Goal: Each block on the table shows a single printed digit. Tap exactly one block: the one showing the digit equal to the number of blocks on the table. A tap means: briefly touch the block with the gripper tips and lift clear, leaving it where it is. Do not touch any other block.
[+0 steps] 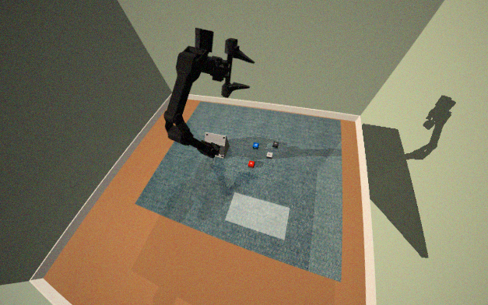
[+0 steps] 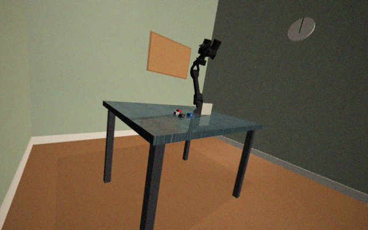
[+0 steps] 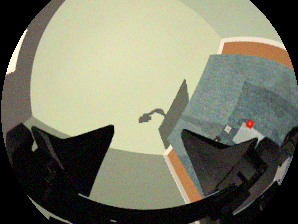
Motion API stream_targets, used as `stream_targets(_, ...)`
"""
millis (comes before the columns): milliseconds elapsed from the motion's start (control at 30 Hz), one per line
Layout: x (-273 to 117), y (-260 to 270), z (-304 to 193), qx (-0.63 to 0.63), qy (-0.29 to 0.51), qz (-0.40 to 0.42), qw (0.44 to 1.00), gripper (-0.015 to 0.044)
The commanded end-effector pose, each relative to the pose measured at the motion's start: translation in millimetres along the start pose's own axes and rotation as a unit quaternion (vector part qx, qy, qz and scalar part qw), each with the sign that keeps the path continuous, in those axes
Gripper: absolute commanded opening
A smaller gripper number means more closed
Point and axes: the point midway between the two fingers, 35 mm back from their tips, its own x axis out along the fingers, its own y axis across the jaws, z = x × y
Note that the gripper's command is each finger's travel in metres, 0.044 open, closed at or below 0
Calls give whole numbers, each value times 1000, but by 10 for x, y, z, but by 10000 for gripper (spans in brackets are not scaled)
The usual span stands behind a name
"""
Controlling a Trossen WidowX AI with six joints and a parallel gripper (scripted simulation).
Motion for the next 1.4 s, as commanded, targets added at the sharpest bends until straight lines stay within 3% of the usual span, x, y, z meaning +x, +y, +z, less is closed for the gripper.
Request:
stream_targets(0, 13, -10, -3, -4, 1, -2, 1000, 400)
stream_targets(133, 317, -272, -59, -87, 34, -51, 994, 400)
stream_targets(333, 959, -1177, -84, -270, 130, -184, 936, 400)
stream_targets(533, 1228, -2199, -15, -392, 270, -299, 827, 400)
stream_targets(767, 1058, -3287, 111, -442, 465, -380, 666, 400)
stream_targets(1367, 1014, -3385, 125, -442, 487, -385, 648, 400)
